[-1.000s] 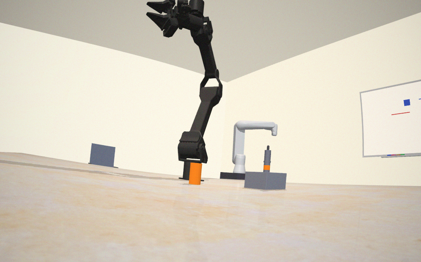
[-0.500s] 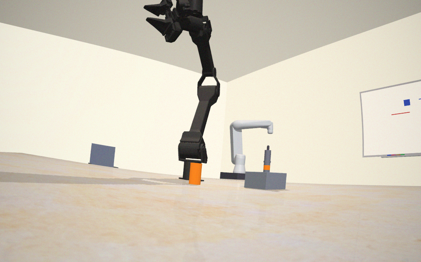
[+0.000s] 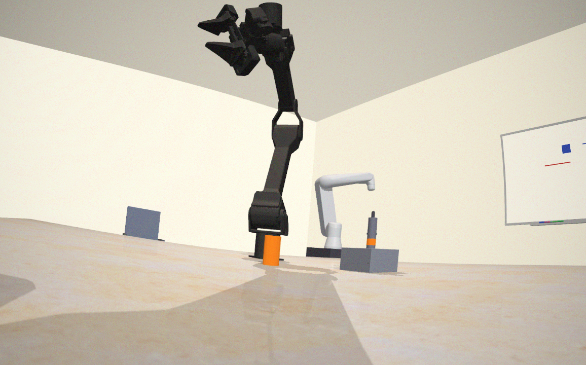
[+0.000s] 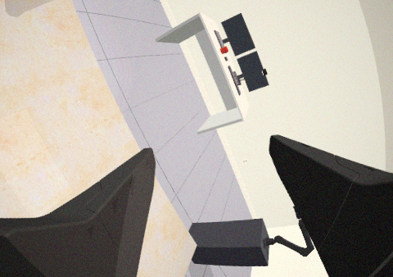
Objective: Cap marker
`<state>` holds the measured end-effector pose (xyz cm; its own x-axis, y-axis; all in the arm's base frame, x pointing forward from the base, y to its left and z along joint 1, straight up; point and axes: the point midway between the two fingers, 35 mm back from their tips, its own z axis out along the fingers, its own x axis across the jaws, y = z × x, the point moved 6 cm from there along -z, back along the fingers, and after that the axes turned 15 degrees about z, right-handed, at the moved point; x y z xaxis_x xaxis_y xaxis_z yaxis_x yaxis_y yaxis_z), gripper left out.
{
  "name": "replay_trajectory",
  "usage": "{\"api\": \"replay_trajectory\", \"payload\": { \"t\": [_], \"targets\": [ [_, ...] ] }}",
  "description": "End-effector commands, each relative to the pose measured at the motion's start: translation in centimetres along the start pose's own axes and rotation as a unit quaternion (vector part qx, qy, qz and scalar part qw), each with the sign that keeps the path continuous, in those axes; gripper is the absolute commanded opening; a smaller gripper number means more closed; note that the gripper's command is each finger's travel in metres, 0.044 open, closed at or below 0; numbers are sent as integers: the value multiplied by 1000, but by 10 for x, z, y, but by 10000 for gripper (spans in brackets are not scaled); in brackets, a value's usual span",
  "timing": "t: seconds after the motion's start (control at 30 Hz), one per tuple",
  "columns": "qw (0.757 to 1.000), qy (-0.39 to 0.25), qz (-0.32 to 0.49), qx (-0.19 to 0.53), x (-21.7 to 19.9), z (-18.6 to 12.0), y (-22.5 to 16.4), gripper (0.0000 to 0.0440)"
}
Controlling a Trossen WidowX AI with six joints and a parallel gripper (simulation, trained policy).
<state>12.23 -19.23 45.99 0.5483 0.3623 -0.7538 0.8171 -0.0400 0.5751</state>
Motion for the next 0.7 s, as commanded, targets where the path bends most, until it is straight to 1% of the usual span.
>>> {"api": "replay_trajectory", "payload": {
  "t": [0.0,0.67],
  "targets": [
    [1000,22,-3,8,13,8,1,305],
    [993,113,-6,41,65,27,1,308]
  ]
}}
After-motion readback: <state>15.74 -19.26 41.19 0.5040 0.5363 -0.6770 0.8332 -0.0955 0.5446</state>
